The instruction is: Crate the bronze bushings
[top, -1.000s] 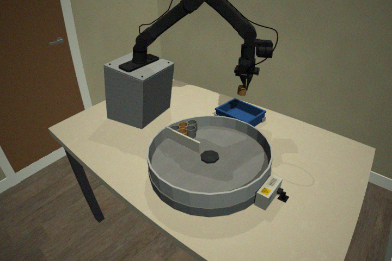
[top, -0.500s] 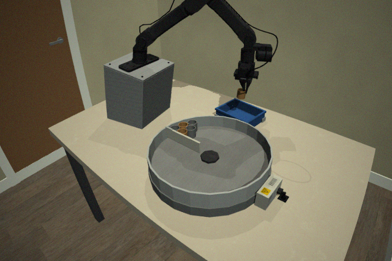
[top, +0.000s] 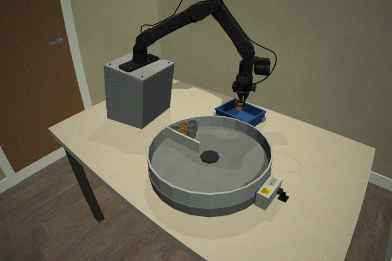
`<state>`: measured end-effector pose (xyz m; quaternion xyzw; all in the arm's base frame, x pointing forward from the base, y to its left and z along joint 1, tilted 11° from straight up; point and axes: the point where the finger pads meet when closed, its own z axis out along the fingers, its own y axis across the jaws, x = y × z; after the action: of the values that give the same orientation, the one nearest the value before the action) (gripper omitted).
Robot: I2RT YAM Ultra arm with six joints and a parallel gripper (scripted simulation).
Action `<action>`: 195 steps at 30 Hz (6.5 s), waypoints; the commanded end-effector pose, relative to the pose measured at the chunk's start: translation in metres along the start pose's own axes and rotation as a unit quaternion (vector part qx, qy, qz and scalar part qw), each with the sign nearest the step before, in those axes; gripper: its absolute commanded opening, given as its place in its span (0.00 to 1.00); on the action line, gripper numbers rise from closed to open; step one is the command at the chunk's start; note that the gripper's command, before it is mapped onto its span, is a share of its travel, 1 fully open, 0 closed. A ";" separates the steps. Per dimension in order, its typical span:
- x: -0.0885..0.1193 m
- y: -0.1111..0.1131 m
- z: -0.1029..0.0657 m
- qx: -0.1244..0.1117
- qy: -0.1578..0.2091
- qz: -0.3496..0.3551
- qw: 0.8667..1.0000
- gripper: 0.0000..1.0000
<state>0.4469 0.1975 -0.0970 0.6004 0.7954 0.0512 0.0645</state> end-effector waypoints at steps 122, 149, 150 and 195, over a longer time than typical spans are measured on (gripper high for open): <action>-0.003 0.025 0.026 -0.026 0.000 0.004 1.000 0.00; -0.003 0.028 0.022 -0.031 0.001 0.004 1.000 0.00; -0.003 0.028 0.022 -0.031 0.001 0.004 1.000 0.00; 0.000 0.032 0.019 -0.034 0.002 0.001 0.999 0.00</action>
<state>0.4670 0.2031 -0.1313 0.6005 0.7938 0.0641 0.0719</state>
